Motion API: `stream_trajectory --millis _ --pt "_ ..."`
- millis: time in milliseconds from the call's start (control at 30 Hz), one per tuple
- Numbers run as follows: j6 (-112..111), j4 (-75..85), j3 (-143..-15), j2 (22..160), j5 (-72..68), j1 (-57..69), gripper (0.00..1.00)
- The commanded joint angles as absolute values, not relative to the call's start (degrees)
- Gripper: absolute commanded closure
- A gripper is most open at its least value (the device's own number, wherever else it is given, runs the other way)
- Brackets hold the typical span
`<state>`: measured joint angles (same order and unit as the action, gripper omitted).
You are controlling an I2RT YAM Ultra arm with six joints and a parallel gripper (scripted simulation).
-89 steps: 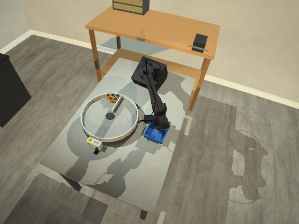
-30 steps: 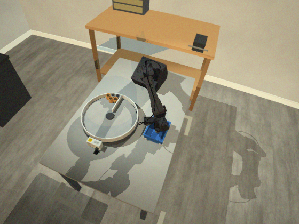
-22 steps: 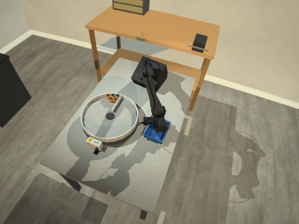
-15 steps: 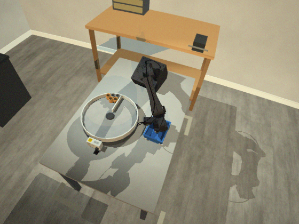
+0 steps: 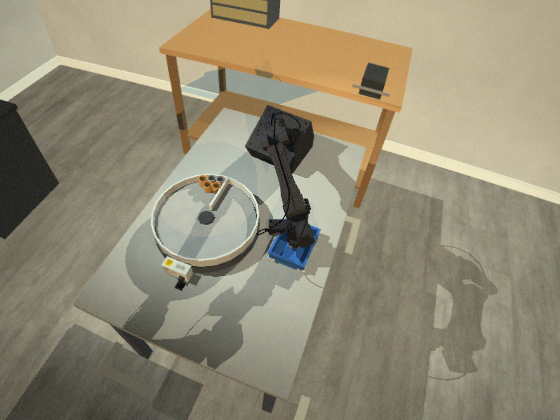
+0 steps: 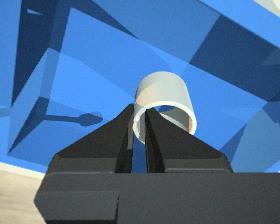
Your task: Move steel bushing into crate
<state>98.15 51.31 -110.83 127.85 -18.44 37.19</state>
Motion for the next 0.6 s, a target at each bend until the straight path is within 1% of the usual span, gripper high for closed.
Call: stream_trajectory --millis 0,567 --pt "97.8 51.7 -111.0 126.0 -18.5 38.1 1.00" --pt "97.8 51.1 -111.1 126.8 -18.5 38.1 1.00"
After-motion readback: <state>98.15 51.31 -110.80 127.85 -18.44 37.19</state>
